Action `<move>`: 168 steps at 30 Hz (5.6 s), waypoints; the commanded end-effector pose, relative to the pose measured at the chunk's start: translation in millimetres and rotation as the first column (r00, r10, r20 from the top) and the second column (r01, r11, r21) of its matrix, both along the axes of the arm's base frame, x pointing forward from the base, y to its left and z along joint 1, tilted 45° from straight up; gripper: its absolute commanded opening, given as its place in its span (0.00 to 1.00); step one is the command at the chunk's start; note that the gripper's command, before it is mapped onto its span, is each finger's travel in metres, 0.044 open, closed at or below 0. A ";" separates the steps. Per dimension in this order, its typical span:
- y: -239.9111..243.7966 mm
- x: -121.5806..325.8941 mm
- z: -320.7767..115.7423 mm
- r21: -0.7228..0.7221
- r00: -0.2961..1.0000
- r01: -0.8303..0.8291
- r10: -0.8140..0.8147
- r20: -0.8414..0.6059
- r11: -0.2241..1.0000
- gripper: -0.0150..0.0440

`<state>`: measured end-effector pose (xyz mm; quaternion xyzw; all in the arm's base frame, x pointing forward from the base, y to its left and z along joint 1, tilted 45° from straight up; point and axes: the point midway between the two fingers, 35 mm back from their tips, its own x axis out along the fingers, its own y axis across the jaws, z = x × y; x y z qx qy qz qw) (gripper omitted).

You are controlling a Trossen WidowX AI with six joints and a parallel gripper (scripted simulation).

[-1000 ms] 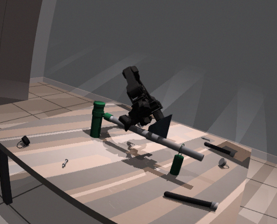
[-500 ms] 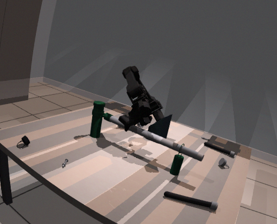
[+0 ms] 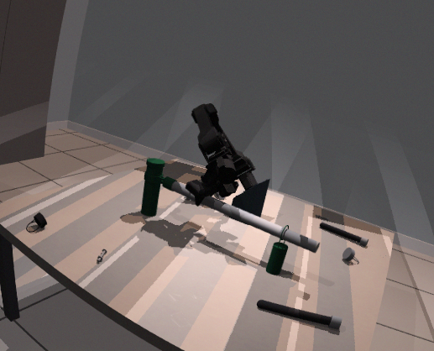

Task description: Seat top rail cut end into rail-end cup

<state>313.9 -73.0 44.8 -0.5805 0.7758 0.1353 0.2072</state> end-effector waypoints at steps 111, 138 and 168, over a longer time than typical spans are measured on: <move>-19.7 -5.8 22.0 0.007 1.000 0.009 -0.009 -0.009 1.000 0.52; 65.6 12.1 41.4 0.070 0.995 -0.083 0.078 0.059 0.994 1.00; 65.6 12.1 41.4 0.070 0.995 -0.083 0.078 0.059 0.994 1.00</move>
